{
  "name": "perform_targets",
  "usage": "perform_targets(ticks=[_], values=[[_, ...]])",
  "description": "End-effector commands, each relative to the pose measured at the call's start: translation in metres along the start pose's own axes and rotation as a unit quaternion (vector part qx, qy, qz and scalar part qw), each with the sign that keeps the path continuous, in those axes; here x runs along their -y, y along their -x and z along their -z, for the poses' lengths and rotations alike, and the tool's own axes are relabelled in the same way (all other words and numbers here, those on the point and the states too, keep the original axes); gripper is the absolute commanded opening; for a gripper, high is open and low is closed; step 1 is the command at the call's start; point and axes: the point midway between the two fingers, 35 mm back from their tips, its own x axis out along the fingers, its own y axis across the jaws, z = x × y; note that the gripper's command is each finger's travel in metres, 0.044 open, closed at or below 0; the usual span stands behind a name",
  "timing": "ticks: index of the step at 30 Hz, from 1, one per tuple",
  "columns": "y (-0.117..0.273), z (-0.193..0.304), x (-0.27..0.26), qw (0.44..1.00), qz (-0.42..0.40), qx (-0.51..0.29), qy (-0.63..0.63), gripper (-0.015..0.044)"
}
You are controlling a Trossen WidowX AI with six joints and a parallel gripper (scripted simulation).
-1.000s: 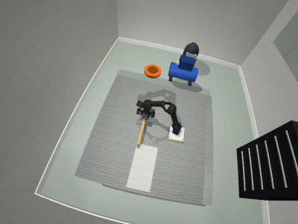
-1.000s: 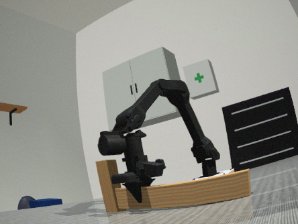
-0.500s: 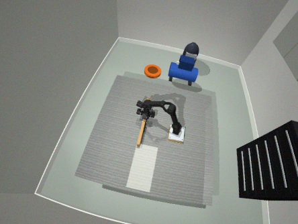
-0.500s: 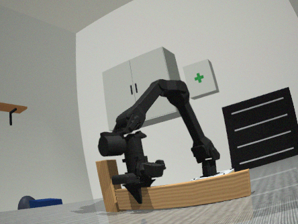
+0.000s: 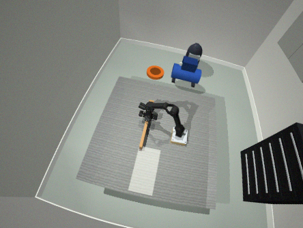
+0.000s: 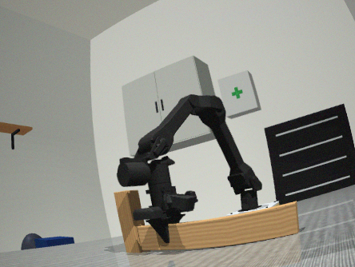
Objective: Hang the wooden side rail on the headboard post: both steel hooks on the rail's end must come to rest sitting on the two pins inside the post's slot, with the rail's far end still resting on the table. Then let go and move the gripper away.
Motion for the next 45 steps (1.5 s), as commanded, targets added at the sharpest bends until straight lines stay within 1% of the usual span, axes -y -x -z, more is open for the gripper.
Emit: perform_targets(ticks=[1, 2, 14, 17, 19, 21, 26, 32, 45], values=[[-0.001, 0.000, 0.001, 1.000, 0.001, -0.001, 0.001, 0.0000], [-0.002, 0.000, 0.001, 1.000, 0.001, -0.001, 0.001, 0.0000], [0.000, 0.000, 0.000, 1.000, 0.000, 0.000, 0.000, 0.0315], [0.012, 0.000, 0.000, 1.000, 0.000, 0.000, 0.000, 0.0394], [0.029, 0.000, 0.000, 1.000, 0.001, -0.001, 0.001, 0.0440], [0.040, 0.000, 0.000, 1.000, 0.001, -0.002, 0.001, 0.0440], [0.040, 0.000, 0.000, 1.000, 0.001, -0.002, 0.001, 0.0440], [0.040, -0.030, 0.000, 1.000, 0.001, 0.000, 0.001, 0.0440], [0.040, -0.027, 0.002, 1.000, 0.003, 0.001, 0.007, 0.0440]])
